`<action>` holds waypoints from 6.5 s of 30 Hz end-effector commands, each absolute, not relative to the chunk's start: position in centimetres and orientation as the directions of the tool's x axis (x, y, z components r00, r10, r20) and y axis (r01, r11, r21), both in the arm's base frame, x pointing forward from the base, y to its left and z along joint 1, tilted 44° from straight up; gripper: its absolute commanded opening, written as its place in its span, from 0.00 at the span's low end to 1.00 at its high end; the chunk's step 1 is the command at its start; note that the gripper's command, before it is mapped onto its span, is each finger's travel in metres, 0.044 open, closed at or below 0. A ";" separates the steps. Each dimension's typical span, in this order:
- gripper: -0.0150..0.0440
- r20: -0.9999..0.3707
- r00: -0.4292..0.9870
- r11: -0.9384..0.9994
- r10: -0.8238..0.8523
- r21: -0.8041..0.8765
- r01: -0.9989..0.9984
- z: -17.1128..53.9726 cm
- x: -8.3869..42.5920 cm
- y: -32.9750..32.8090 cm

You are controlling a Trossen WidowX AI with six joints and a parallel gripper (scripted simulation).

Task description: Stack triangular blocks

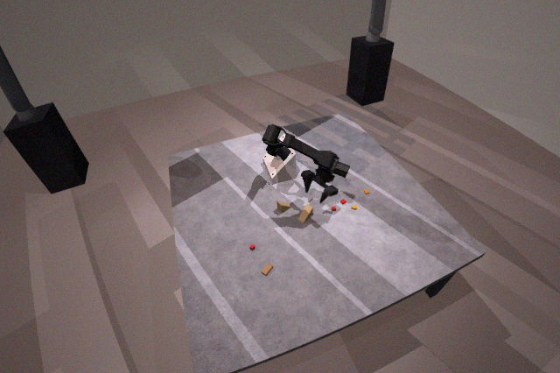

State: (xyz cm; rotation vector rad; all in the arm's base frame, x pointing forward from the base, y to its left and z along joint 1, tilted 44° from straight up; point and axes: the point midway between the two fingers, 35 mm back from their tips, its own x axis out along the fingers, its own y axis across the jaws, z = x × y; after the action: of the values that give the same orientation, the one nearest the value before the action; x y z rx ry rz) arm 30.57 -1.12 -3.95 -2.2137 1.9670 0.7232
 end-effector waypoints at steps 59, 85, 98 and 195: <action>1.00 -0.397 0.069 -0.188 -0.915 0.270 -0.944 -7.1 31.7 -9.1; 0.48 -0.382 0.064 -0.179 -0.922 0.274 -0.945 -7.2 31.6 -10.8; 0.25 -0.385 0.064 -0.179 -0.921 0.270 -0.946 -7.1 31.6 -10.5; 1.00 -0.937 -0.338 -0.151 -0.087 0.348 -0.925 4.8 34.4 -7.7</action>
State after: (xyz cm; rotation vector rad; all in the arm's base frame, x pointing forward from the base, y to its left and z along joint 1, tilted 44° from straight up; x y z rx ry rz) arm 35.01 -7.85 6.25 -1.1771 1.3226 1.5643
